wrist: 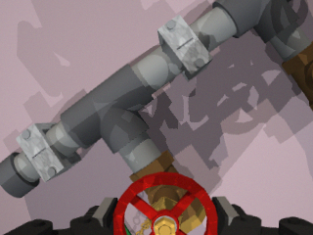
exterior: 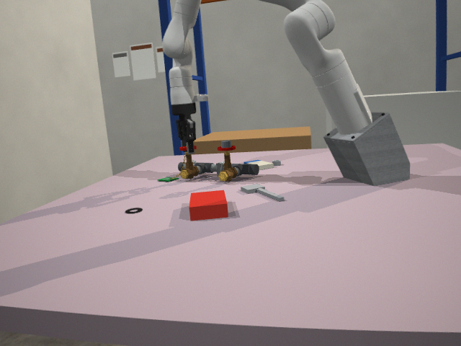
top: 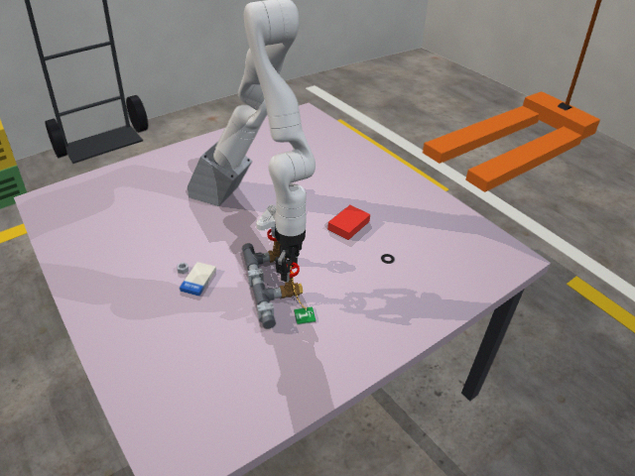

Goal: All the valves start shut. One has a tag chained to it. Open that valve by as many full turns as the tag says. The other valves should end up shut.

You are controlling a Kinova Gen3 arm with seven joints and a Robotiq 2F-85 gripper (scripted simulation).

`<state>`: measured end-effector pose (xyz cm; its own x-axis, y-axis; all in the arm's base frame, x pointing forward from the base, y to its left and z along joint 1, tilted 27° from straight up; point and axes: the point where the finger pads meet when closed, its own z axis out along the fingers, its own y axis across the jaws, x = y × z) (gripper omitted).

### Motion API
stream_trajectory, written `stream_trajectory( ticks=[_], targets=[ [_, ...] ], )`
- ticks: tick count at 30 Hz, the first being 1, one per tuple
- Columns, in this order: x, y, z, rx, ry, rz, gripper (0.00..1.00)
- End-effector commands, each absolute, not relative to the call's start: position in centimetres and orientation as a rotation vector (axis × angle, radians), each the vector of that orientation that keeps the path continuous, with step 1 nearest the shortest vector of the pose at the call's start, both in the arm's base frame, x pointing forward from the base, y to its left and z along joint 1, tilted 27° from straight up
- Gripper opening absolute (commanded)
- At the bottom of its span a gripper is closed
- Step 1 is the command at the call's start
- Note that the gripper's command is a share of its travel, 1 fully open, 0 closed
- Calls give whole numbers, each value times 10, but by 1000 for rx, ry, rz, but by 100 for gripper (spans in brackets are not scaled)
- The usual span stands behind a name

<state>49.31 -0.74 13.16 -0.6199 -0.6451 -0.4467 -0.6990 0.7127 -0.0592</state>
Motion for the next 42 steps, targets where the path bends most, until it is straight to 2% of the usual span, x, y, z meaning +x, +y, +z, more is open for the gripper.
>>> stream_trajectory(
  ticks=[1, 19, 40, 41, 42],
  targets=[
    [493, -8, 132, -1354, 2291, 116, 60],
    [493, -8, 132, -1876, 1882, -48, 60],
    [493, -8, 132, -1977, 1778, -83, 60],
    [493, -8, 132, -1977, 1778, -83, 100],
    [493, -8, 132, -1977, 1778, -83, 100]
  ],
)
